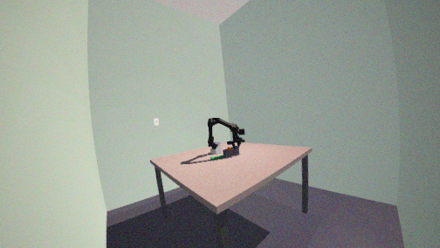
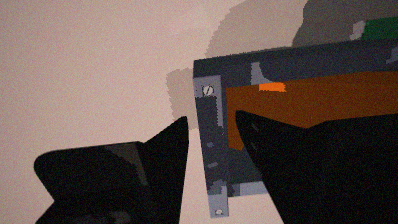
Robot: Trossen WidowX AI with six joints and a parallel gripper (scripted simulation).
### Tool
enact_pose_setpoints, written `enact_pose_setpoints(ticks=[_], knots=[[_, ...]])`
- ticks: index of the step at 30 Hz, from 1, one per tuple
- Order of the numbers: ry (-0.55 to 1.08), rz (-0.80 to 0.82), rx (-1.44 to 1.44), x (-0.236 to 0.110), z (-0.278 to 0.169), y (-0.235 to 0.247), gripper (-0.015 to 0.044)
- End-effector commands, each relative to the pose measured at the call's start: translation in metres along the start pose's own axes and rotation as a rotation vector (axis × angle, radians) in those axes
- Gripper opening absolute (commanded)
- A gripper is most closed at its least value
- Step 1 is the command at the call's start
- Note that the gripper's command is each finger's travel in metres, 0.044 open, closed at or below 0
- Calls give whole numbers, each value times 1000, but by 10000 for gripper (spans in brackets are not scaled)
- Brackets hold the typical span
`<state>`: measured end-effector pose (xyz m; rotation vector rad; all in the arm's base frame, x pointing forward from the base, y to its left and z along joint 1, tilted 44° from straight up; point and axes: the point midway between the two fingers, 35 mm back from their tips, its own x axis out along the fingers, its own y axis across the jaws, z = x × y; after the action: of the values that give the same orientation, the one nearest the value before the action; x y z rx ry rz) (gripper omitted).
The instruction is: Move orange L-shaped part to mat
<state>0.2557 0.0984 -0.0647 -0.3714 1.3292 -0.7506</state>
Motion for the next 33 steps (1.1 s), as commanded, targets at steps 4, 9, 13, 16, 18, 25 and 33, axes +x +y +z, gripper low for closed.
enact_pose_setpoints(ticks=[4,9,13,16,18,25,33], knots=[[0,-8,-9,13,-1,-1,180],[0,-8,-9,14,-1,-1,180],[0,-8,-9,14,-1,-1,180],[0,-8,-9,14,-1,-1,180],[0,-8,-9,14,-1,-1,180],[-5,3,-3,10,-1,1,180],[-1,-4,-7,2,-1,8,180]])
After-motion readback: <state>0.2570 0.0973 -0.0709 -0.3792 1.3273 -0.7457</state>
